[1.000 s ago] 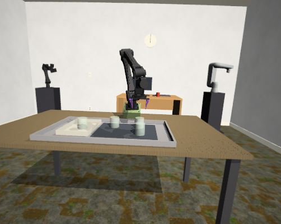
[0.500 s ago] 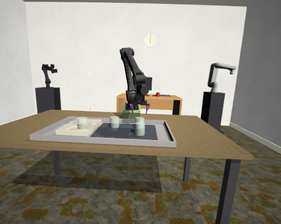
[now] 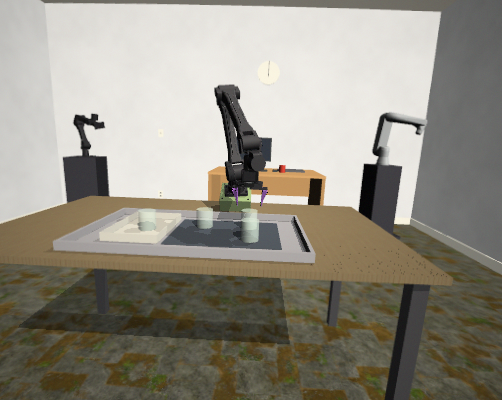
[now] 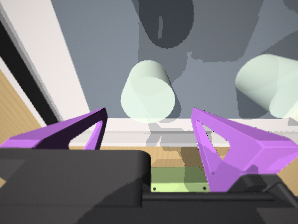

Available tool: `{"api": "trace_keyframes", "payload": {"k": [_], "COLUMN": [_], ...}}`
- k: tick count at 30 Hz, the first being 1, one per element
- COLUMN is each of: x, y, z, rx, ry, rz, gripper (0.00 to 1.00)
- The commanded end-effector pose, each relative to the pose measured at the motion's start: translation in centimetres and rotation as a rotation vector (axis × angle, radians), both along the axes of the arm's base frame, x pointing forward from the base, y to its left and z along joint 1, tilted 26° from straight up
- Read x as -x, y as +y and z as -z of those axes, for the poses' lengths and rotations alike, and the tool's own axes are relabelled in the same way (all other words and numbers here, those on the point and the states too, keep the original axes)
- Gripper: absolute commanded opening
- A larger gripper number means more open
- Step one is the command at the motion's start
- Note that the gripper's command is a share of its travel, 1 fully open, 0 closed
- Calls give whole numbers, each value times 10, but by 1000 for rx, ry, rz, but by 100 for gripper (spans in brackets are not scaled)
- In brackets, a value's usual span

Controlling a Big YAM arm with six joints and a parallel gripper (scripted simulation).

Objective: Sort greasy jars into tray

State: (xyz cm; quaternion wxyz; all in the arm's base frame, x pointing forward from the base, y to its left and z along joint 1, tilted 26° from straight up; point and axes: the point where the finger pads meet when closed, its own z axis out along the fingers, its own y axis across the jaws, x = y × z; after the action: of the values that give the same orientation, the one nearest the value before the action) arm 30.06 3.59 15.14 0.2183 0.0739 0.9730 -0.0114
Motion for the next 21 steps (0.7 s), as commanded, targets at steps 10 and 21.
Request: {"api": "trace_keyframes", "payload": {"k": [10, 21], "x": [-5, -5], "y": [0, 0], "z": [1, 5], "rx": [-3, -3], "ry": [-10, -10], "rz": [2, 2], "gripper": [100, 100]}}
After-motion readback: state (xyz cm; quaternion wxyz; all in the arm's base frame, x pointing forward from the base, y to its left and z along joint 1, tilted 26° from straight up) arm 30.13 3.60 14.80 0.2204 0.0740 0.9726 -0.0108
